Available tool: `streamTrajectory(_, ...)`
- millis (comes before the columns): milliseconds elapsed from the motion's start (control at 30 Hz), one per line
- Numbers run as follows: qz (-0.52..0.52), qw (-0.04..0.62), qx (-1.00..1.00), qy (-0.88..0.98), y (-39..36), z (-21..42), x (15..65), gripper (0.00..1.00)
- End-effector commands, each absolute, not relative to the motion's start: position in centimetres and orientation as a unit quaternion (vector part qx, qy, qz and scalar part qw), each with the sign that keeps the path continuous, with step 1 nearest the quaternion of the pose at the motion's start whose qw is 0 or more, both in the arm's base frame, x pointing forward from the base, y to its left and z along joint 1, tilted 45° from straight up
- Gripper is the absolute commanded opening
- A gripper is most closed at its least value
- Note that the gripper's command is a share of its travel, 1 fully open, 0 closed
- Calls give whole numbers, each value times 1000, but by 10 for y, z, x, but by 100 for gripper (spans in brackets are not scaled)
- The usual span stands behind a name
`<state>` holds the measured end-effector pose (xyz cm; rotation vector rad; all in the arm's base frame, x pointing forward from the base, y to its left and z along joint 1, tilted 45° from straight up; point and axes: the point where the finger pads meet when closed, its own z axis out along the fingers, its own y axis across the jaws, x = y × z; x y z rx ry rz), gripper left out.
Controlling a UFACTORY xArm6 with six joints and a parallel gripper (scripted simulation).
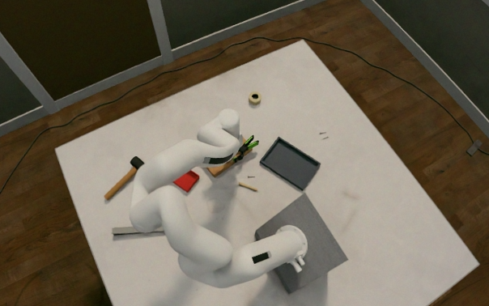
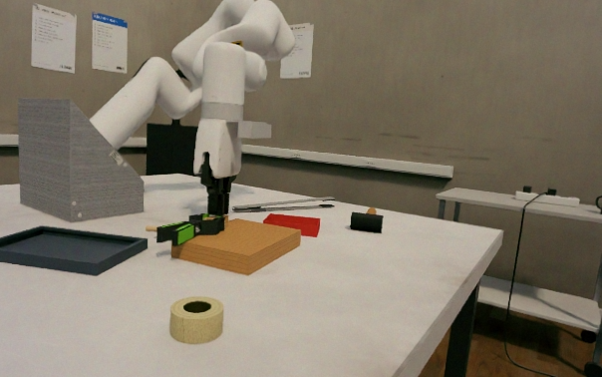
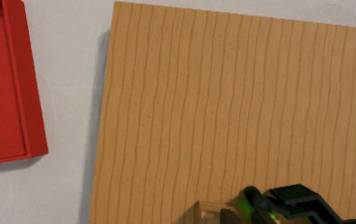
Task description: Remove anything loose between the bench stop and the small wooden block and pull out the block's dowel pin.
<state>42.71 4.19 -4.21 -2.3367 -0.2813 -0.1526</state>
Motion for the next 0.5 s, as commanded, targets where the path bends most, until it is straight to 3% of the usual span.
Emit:
streamTrajectory(0, -51, 382, -919, -87, 41, -41, 428, 0)
streamTrajectory(467, -22, 385, -923, -17, 41, -41, 428, 0)
